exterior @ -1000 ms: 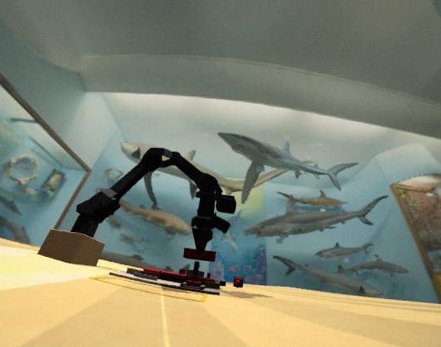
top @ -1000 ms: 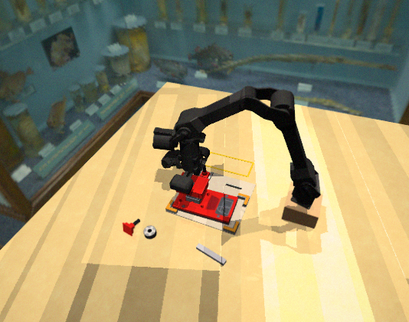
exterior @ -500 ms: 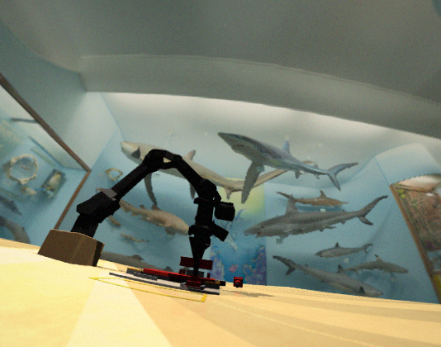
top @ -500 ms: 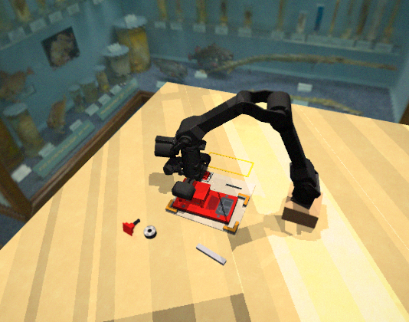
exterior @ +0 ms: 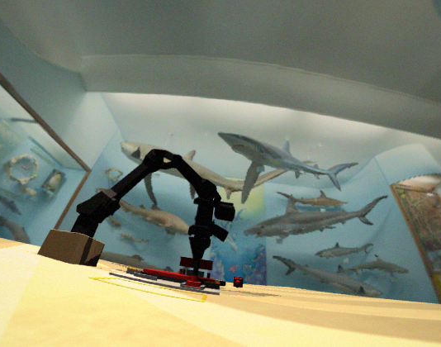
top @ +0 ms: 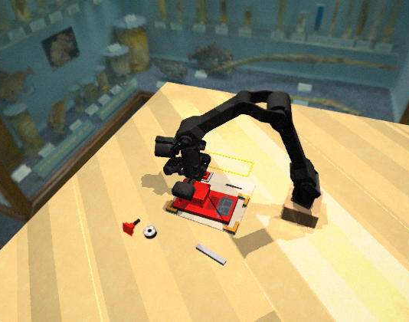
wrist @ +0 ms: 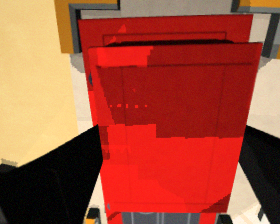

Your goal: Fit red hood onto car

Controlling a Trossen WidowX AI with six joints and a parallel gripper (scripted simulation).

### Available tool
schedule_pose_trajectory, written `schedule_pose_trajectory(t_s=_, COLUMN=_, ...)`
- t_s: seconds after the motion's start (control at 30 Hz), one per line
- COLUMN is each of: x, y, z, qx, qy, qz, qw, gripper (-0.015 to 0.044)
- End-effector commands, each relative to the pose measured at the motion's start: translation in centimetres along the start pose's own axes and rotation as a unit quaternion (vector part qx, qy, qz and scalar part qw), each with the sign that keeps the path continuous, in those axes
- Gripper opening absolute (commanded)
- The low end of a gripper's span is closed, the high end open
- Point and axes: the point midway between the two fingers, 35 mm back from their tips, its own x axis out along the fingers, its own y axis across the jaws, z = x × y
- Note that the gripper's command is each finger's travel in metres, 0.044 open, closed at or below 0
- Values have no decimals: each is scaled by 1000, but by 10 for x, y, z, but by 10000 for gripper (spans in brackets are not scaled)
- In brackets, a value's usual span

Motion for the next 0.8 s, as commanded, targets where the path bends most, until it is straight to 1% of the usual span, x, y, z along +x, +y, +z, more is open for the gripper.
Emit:
schedule_pose_trajectory(t_s=0.0, x=1, y=1, z=0, qx=2, qy=1, qz=1, qw=1000, gripper=0)
schedule_pose_trajectory(t_s=0.77, x=10, y=1, z=0, qx=2, qy=1, qz=1, qw=1000, gripper=0)
